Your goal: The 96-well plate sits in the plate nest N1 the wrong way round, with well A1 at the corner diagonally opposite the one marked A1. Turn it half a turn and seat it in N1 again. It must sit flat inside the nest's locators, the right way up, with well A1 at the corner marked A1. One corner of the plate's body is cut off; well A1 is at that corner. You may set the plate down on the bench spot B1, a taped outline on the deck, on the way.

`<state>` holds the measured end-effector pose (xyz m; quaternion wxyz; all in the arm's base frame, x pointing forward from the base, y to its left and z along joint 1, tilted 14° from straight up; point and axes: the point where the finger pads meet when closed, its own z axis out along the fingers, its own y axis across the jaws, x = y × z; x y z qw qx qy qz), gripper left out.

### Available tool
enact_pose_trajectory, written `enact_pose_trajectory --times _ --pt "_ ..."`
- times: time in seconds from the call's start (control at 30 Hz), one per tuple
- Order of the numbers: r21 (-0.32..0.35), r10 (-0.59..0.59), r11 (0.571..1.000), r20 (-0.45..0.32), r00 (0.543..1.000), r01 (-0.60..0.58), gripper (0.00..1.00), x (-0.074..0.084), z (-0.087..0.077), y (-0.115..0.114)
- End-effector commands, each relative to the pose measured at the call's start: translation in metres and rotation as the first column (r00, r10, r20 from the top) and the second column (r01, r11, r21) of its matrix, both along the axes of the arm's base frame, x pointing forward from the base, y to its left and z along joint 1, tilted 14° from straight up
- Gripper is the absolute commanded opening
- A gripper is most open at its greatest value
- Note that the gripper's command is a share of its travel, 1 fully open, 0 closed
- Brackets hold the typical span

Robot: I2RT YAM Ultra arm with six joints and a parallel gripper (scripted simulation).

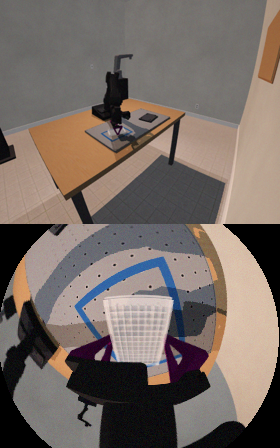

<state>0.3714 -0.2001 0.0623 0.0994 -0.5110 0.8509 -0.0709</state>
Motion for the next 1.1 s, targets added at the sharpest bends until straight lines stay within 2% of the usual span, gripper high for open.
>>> enact_pose_trajectory --times 0.0,0.1,0.13,0.23,0.27,0.53,0.57,1.07 --pt "0.006 0.007 1.0 -0.002 1.0 -0.007 0.0 0.002 -0.008 0.006" --pt "0.007 0.007 1.0 -0.004 1.0 -0.007 0.0 0.002 -0.009 0.006" --pt "-0.028 0.009 1.0 0.055 0.998 -0.007 0.0 0.013 0.014 0.0" --pt "-0.019 0.008 1.0 0.04 0.999 -0.008 0.0 0.011 0.008 0.001" --pt "-0.008 0.002 1.0 0.016 1.0 -0.001 0.0 0.004 0.002 0.0" --pt "-0.008 0.002 1.0 0.016 1.0 -0.001 0.0 0.004 0.002 0.0" --pt "-0.008 0.002 1.0 0.016 1.0 -0.001 1.0 0.004 0.002 0.0" --pt "-0.008 0.002 1.0 0.016 1.0 -0.001 1.0 0.004 0.002 0.0"
